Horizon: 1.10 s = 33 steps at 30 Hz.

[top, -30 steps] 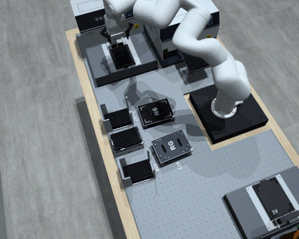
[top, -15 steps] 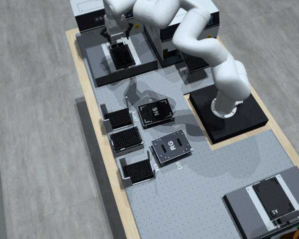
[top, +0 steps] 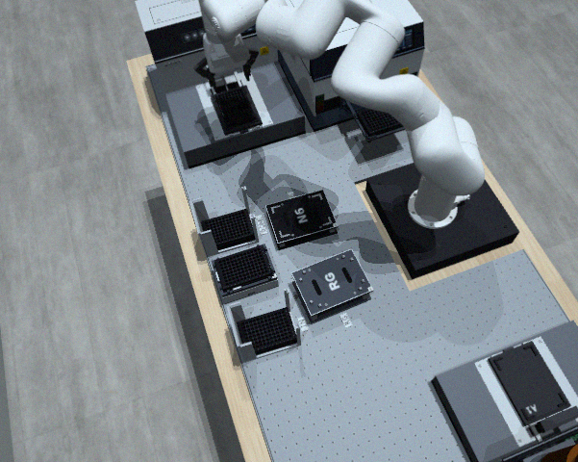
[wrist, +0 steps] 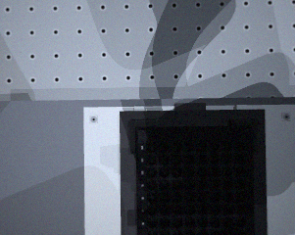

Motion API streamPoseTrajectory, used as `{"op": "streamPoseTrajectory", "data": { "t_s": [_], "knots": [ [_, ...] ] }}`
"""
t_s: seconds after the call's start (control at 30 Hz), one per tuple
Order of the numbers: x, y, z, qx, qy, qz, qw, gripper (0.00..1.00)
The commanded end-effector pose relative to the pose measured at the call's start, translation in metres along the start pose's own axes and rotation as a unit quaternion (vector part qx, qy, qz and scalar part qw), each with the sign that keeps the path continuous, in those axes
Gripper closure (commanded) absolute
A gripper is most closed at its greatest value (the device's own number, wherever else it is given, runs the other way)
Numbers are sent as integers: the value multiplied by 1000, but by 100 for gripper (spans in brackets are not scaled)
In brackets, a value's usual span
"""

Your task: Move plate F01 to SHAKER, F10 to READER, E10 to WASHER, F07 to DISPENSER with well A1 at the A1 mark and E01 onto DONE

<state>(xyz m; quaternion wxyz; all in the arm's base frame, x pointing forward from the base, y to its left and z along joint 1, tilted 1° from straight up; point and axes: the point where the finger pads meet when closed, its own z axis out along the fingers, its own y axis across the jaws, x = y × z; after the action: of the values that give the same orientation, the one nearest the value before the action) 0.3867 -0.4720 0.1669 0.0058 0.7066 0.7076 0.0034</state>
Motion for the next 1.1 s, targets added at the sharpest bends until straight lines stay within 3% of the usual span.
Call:
{"op": "streamPoseTrajectory", "data": {
  "t_s": [0.0, 1.07],
  "knots": [
    [-1, 1, 3, -2, -2, 0, 1000, 0],
    [-1, 1, 41, -2, -2, 0, 1000, 0]
  ]
}}
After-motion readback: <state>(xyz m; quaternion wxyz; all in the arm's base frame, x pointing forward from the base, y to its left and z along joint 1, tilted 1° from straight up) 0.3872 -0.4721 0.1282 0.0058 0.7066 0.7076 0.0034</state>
